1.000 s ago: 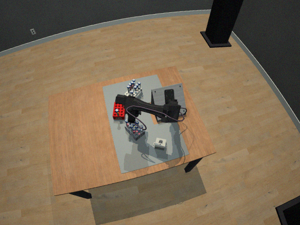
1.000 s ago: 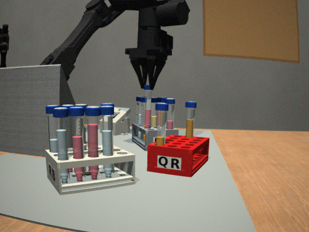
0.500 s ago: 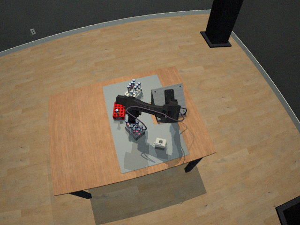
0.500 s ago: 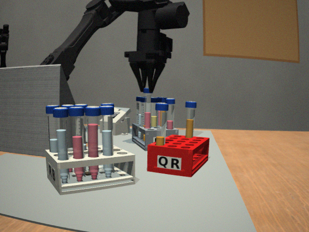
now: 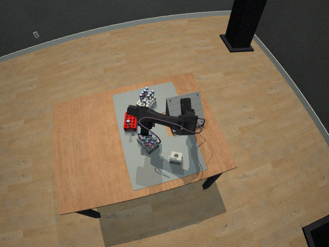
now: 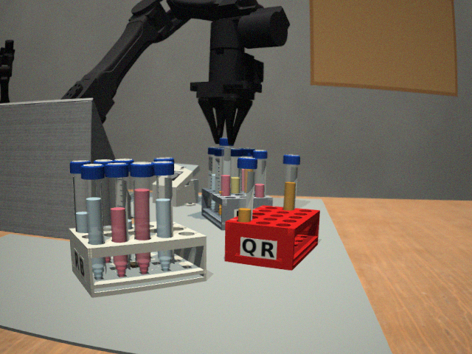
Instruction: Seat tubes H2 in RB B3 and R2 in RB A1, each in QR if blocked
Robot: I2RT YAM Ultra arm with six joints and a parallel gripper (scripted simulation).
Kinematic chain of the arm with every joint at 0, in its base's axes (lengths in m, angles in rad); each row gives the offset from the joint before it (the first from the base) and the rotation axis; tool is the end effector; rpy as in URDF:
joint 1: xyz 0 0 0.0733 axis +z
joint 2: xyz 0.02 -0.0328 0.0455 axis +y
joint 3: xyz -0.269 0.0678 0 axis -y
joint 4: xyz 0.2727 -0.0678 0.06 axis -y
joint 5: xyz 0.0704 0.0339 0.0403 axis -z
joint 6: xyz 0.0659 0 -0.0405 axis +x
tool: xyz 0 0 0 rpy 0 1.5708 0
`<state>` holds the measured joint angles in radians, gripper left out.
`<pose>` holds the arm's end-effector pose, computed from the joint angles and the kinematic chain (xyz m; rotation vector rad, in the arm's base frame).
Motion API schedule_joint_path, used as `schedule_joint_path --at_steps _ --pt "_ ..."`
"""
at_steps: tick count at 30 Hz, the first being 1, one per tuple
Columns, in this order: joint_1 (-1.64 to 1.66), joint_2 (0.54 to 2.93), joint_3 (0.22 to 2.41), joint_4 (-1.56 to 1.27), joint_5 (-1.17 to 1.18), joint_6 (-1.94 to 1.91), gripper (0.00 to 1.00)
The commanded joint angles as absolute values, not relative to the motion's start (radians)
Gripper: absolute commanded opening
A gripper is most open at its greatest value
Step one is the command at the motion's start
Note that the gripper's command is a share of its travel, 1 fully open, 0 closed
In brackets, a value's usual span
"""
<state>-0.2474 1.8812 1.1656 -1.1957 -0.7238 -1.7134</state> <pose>0.3087 -0.0318 0.1285 -1.5979 2.0252 0.9101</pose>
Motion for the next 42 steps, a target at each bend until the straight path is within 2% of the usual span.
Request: schedule_joint_path --at_steps 1,42 --pt "-0.246 1.856 1.155 -1.181 -0.733 -1.703 0.00" --pt "-0.221 1.860 1.109 -1.106 -0.740 -1.655 0.00"
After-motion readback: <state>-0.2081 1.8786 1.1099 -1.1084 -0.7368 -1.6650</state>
